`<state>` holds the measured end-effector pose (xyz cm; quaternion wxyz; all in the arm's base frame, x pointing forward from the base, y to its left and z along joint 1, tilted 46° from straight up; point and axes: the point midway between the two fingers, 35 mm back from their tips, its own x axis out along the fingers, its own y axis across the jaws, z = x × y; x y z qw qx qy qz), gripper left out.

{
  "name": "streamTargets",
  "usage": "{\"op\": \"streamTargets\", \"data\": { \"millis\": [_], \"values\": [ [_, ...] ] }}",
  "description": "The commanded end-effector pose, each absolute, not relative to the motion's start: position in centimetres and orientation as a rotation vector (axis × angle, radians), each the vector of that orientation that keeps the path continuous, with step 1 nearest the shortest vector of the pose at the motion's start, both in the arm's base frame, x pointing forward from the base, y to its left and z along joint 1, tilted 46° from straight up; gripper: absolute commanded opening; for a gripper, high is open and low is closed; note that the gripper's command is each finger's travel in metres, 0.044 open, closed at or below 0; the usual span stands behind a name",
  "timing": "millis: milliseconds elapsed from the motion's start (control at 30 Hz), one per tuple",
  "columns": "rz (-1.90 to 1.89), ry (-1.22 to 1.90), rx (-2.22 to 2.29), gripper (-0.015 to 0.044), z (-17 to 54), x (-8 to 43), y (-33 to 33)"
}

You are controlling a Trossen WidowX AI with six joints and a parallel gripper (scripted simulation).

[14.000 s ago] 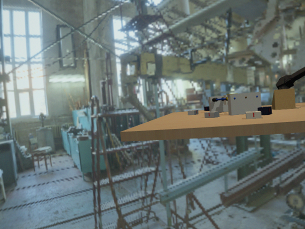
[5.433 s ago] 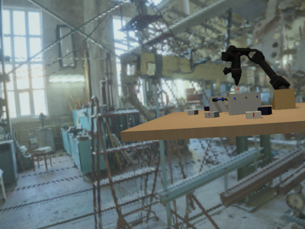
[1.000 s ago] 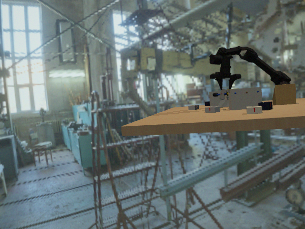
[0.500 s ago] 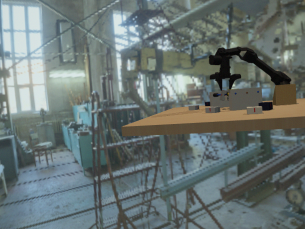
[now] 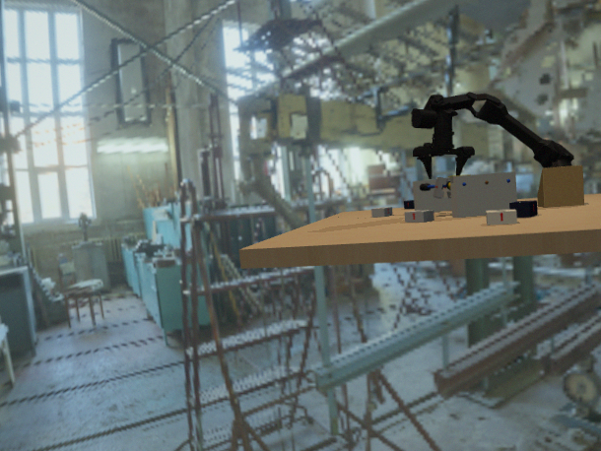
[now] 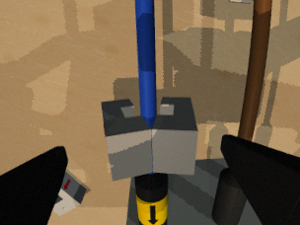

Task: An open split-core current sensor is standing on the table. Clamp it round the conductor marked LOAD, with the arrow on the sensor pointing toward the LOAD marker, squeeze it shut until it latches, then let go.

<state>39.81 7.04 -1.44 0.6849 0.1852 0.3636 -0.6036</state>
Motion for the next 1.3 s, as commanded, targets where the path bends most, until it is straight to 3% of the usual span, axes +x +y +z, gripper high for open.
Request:
{"op": "streamTargets", "data": {
  "millis": [0, 900, 1267],
  "values": [
    [-1.368, 0.818, 0.403, 0.0440, -3.1, 39.5, 5.6],
    [-1.369, 0.816, 0.403, 0.0440, -5.4, 39.5, 3.3],
    [-1.368, 0.813, 0.415, 0.0367, -5.1, 39.7, 3.6]
  ]
}}
